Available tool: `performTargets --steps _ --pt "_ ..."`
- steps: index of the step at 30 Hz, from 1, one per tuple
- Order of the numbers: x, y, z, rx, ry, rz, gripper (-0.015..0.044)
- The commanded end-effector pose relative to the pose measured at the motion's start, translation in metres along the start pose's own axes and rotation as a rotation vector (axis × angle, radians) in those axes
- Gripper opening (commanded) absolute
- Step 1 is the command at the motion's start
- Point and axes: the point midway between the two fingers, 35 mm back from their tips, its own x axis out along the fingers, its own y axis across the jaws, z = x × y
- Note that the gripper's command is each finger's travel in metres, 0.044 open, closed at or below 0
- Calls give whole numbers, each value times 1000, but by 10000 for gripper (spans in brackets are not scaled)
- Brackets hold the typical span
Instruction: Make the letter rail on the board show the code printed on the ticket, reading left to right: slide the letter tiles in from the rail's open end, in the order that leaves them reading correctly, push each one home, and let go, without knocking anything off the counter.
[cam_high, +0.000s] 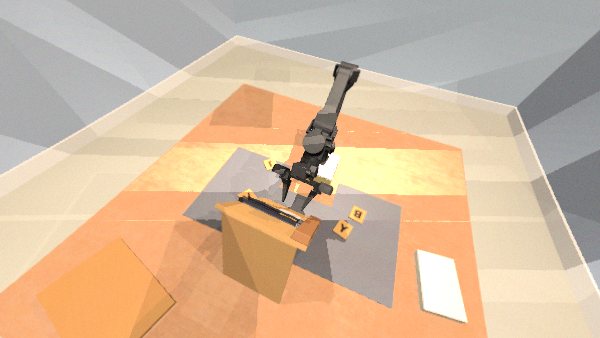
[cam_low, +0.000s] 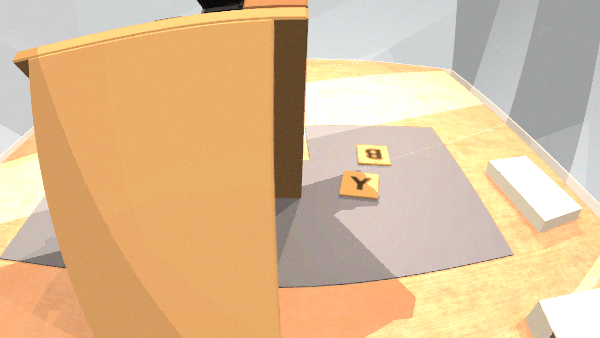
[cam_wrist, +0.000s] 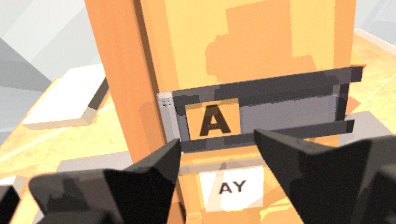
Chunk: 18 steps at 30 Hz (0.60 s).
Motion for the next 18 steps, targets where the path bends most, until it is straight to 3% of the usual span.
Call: performTargets --steps 1,13,18 --pt "-3 -1 2 -2 -5 2 295" --pt "-6 -1 4 -2 -5 2 295" --pt "-4 -2 2 2 -1 -5 164"
